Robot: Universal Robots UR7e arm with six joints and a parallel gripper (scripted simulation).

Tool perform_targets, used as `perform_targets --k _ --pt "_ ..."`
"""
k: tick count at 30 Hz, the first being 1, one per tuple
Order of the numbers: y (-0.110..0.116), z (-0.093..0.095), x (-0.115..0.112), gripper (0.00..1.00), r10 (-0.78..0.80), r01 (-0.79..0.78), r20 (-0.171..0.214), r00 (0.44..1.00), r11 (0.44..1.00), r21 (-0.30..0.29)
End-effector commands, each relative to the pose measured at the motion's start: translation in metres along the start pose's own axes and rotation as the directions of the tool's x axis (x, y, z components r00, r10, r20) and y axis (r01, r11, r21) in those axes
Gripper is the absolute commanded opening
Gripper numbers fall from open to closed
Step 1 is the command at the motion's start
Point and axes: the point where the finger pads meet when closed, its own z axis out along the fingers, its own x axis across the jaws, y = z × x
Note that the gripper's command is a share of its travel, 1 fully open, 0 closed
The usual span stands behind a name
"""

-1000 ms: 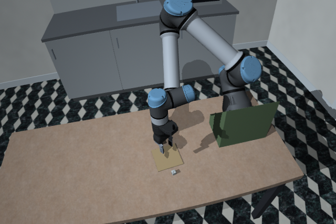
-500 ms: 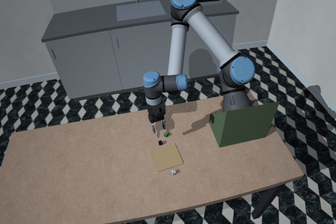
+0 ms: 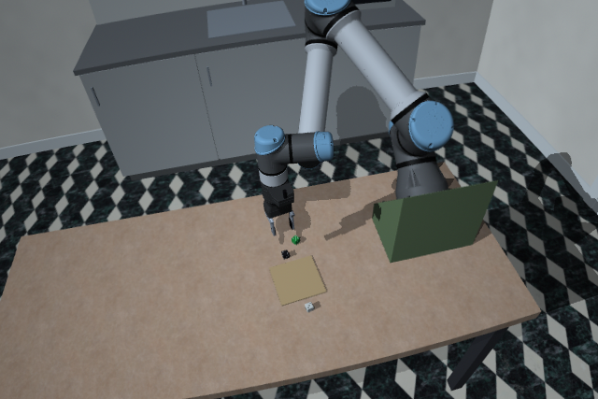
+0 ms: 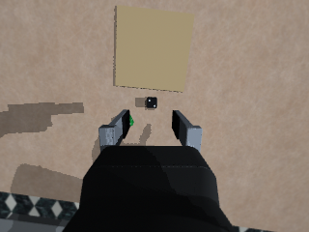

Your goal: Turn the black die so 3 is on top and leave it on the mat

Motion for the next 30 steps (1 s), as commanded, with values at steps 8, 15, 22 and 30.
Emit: perform_targets --k 8,15,22,30 --pt "-0.0003 0.0 0.0008 1.0 0.021 -0.021 -0.001 1.0 1.0 0.0" --pt "-0.0008 0.0006 0.0018 1.0 0.056 -0.056 -0.001 0.998 0.998 0.0" --pt "-0.002 0.002 0.0043 1.0 0.144 -0.144 -0.001 0.99 0.99 0.0" --pt "-0.0037 0.0047 0.0088 1.0 0.302 -0.302 -0.001 0.953 0.953 0.0"
